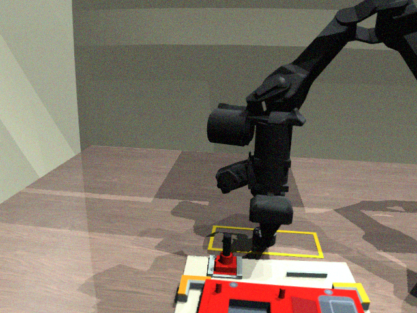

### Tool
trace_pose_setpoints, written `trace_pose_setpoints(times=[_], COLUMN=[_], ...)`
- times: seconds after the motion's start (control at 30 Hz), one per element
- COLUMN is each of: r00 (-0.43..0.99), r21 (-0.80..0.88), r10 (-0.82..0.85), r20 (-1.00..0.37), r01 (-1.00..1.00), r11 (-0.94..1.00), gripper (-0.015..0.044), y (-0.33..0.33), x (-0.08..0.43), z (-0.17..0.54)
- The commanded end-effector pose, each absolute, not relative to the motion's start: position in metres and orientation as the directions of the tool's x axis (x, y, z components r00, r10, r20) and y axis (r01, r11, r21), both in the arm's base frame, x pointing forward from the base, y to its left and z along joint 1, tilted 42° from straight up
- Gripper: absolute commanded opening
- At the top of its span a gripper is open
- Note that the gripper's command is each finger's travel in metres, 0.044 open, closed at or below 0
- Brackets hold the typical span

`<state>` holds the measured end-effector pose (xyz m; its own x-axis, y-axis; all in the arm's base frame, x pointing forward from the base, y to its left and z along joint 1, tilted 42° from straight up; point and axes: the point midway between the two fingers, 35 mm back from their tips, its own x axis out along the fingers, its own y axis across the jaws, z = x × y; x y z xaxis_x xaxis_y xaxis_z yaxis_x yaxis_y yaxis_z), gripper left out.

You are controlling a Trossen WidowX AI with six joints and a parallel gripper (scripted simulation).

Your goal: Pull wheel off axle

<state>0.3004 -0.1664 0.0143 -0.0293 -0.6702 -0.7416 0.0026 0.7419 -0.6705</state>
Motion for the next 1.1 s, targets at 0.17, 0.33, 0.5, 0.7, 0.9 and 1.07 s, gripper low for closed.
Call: trace_pose_setpoints(times=[0.17,0.33,0.5,0.7,0.9,1.07], r00=[-0.03,-0.027,-0.017,-0.029,-0.031,-0.031], r21=[-0.669,-0.667,-0.662,-0.662,-0.664,-0.664], r10=[-0.668,-0.666,-0.662,-0.662,-0.664,-0.664], r20=[-0.743,-0.745,-0.749,-0.749,-0.747,-0.747], r01=[0.004,0.001,-0.003,-0.002,-0.002,-0.002], r11=[0.744,0.745,0.749,0.749,0.748,0.748], gripper=[0.03,0.03,0.0352,0.044,0.044,0.044], y=[-0.157,-0.127,-0.122,-0.069,-0.065,-0.065], x=[0.302,0.302,0.298,0.232,0.224,0.224], z=[0.025,0.057,0.054,0.068,0.069,0.069])
